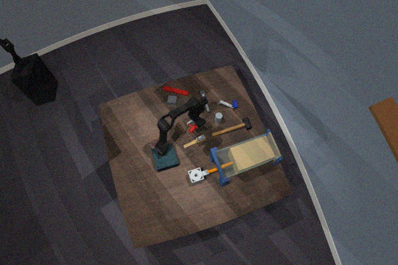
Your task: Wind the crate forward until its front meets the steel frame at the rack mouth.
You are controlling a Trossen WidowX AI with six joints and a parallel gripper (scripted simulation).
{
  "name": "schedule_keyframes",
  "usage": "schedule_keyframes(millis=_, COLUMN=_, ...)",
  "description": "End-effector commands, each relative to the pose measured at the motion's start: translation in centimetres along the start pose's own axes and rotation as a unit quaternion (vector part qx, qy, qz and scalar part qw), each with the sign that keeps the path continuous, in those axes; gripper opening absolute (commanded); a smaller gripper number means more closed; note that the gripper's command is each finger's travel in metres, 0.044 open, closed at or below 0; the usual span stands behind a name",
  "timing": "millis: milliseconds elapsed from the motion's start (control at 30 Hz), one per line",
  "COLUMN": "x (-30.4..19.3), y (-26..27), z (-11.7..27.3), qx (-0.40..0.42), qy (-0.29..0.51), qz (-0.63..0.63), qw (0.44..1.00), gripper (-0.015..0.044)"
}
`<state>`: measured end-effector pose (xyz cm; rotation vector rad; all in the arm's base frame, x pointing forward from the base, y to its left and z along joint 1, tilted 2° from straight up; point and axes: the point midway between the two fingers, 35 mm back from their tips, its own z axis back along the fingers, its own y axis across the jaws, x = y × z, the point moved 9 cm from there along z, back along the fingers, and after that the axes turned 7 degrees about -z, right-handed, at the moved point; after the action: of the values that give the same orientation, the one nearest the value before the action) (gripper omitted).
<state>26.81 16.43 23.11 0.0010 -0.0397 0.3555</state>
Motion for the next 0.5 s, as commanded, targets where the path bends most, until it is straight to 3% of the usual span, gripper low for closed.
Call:
schedule_keyframes(millis=0, x=0.1, y=-2.1, z=0.1, qx=-0.001, qy=-0.006, qz=0.013, qw=1.0, gripper=0.0)
schedule_keyframes(millis=467, x=-0.4, y=-9.6, z=0.1, qx=-0.006, qy=-0.007, qz=0.075, qw=0.997, gripper=0.0)
